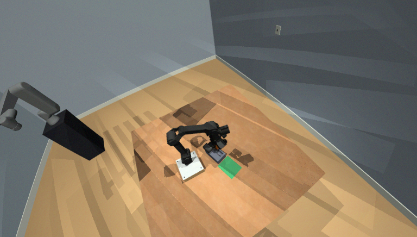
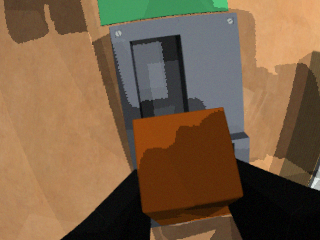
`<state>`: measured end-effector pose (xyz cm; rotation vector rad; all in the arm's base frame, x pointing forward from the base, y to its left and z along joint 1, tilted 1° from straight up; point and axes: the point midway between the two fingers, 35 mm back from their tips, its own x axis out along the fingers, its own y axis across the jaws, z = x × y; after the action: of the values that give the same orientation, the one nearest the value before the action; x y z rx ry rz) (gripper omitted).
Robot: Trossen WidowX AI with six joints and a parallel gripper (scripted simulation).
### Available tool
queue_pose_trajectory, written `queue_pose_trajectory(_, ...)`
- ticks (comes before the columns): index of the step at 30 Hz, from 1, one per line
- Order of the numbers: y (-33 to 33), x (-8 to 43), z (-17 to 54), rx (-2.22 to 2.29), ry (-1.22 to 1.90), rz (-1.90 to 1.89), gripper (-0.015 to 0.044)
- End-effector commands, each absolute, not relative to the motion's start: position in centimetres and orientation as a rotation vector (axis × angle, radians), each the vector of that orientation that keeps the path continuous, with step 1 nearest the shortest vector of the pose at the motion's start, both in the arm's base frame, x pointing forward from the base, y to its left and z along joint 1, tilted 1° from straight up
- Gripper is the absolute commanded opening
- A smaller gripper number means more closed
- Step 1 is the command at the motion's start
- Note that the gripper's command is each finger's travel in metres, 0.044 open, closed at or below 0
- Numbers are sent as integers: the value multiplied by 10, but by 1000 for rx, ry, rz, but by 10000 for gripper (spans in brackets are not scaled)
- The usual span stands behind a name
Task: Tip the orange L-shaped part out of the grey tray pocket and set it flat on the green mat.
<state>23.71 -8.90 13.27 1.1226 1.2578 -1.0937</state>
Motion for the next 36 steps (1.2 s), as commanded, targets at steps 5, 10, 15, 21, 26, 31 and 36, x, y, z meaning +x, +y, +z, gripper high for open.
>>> queue_pose_trajectory(5, -110, 239, 133, 1123, 1253, -1089, 0)
queue_pose_trajectory(10, -132, 239, 132, 1121, 1252, -1091, 0)
queue_pose_trajectory(15, -152, 240, 131, 1120, 1250, -1092, 0)
queue_pose_trajectory(21, -174, 241, 132, 1118, 1249, -1093, 0)
queue_pose_trajectory(26, -192, 242, 132, 1117, 1248, -1094, 0)
queue_pose_trajectory(31, -212, 243, 132, 1115, 1246, -1095, 0)
queue_pose_trajectory(36, -232, 244, 133, 1114, 1245, -1096, 0)
